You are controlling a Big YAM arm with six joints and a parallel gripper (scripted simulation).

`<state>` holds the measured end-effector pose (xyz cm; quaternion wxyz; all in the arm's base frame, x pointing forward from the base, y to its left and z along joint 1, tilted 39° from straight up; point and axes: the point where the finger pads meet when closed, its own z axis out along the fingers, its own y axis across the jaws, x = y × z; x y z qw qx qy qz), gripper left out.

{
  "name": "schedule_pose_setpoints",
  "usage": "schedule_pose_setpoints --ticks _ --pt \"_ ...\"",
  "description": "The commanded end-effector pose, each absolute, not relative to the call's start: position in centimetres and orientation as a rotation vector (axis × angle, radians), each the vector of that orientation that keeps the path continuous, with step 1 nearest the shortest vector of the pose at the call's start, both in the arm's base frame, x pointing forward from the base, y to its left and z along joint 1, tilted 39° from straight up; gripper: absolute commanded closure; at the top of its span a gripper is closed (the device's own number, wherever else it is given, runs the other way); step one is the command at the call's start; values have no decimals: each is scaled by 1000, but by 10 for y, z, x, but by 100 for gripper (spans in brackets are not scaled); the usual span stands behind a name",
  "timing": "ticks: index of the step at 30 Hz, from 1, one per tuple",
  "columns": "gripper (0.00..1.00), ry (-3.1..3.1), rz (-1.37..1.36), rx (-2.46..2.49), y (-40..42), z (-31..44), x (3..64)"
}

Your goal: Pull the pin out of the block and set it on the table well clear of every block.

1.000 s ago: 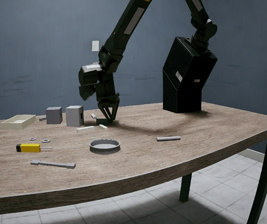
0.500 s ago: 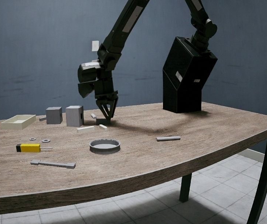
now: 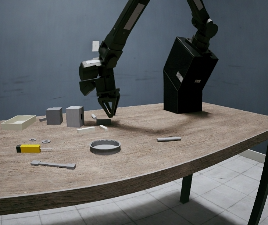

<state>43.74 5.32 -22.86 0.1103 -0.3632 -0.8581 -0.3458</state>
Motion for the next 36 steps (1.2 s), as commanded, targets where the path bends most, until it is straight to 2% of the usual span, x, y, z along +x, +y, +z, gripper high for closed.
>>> schedule_pose_setpoints --ticks 1,36 --pt "61 -2545 -1043 -1076 35 -210 444" --pt "61 -2541 -1041 -1074 17 -188 437"
